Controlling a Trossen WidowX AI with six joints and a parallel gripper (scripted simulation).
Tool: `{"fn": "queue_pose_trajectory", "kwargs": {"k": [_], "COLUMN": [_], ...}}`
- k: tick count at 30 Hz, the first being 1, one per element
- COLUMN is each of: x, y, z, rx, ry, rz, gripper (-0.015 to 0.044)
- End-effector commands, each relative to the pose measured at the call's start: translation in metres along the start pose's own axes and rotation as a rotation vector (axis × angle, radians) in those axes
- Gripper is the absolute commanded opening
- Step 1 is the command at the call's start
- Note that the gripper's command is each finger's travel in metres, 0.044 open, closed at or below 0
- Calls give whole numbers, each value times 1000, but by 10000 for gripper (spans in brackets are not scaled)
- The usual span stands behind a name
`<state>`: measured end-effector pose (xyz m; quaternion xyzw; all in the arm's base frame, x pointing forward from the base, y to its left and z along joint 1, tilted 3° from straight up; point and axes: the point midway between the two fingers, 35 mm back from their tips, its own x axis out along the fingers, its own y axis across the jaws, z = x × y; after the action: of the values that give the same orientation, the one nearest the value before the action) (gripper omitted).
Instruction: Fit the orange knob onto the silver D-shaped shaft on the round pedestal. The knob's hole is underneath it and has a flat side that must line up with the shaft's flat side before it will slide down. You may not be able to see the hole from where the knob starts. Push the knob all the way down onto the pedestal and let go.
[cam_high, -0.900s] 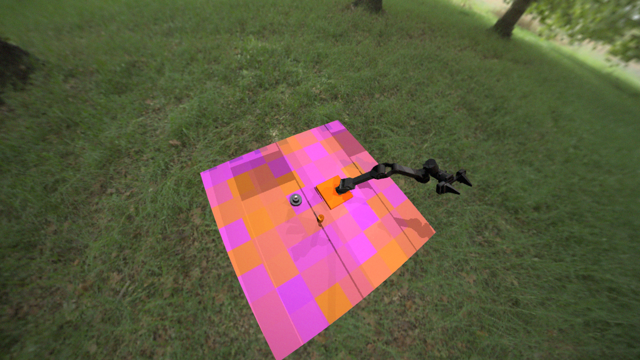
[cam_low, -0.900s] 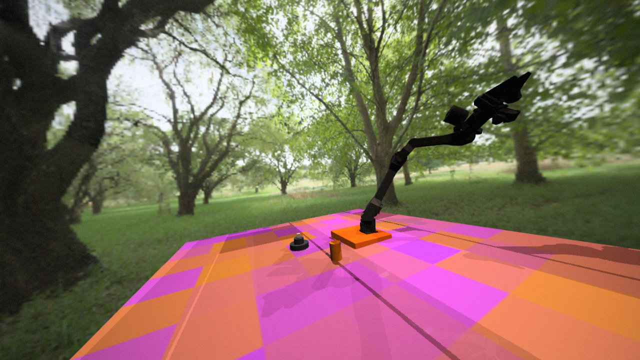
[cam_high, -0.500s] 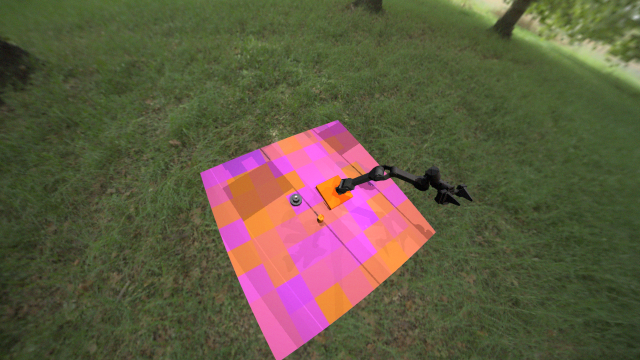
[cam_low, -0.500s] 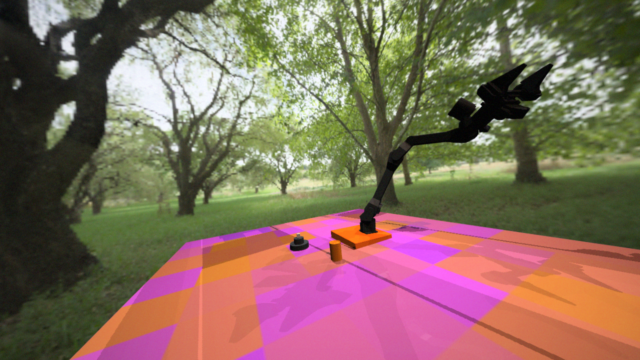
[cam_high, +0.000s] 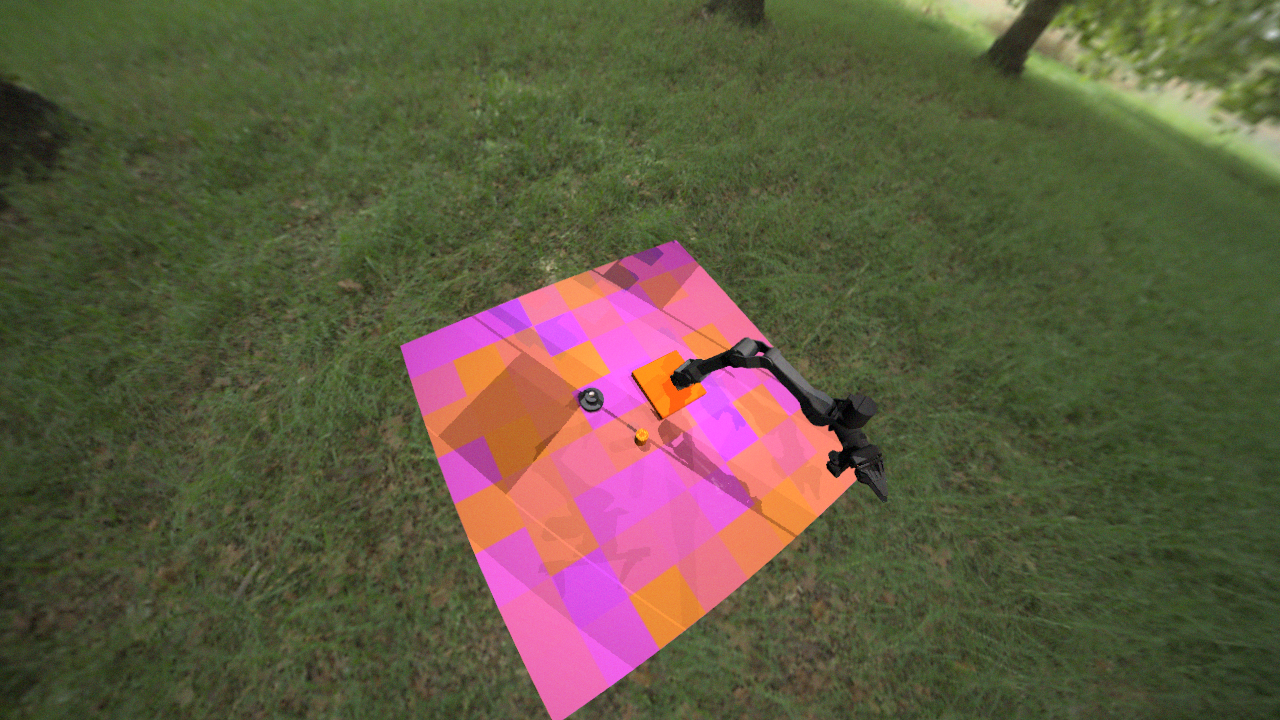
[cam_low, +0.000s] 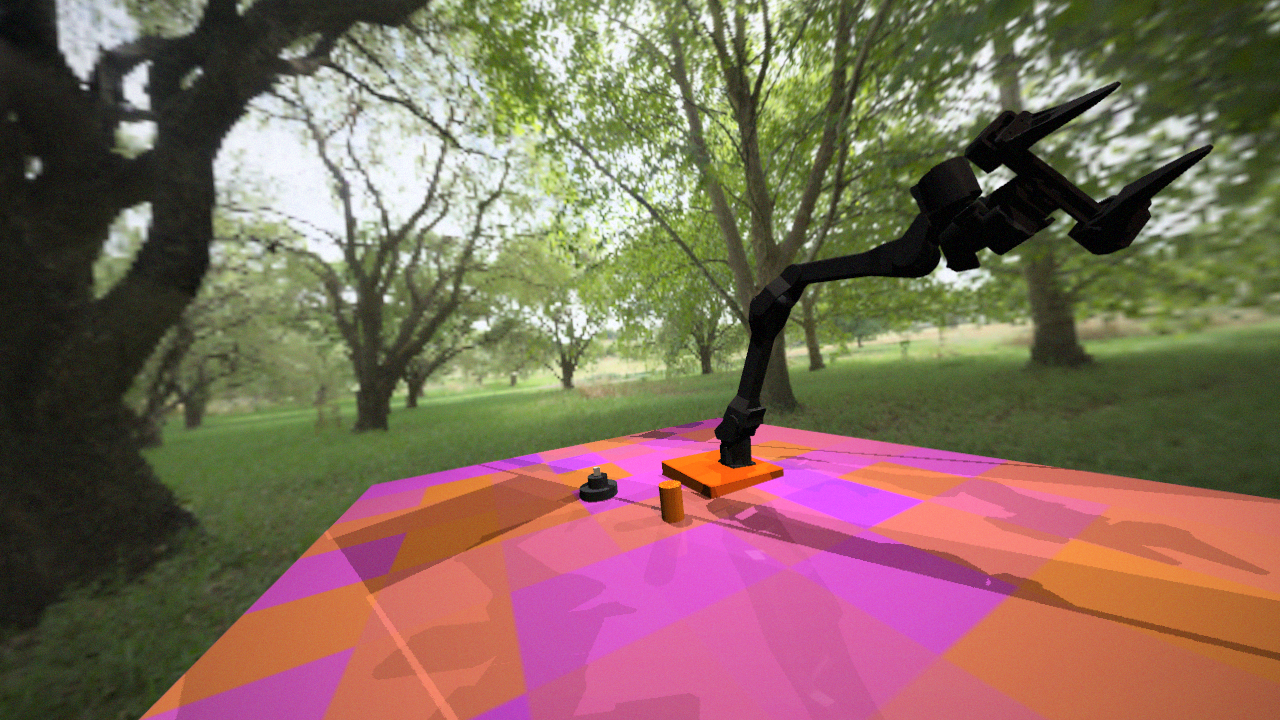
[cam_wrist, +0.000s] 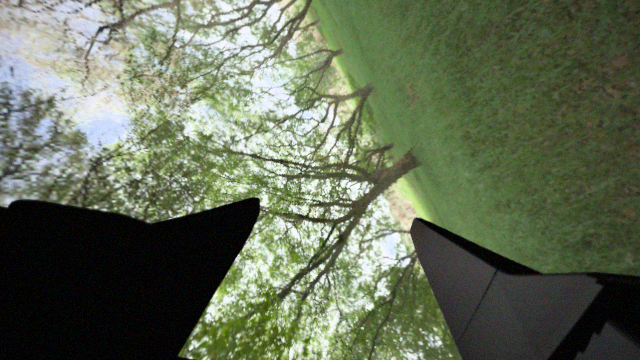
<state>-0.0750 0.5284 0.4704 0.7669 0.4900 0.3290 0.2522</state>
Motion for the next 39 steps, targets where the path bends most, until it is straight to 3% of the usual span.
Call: {"fn": "queue_pose_trajectory", "kwargs": {"k": [1, 9, 17, 29, 39], "x": [16, 15, -38, -190, -347], "y": [6, 31, 64, 103, 110], "z": [62, 201, 332, 466, 484], "rx": [-215, -588, -817, -812, -452], "ry": [-109, -354, -579, -791, -755], "rz": [-77, -307, -625, -1204, -1620], "gripper": [440, 440, 440, 440, 440]}}
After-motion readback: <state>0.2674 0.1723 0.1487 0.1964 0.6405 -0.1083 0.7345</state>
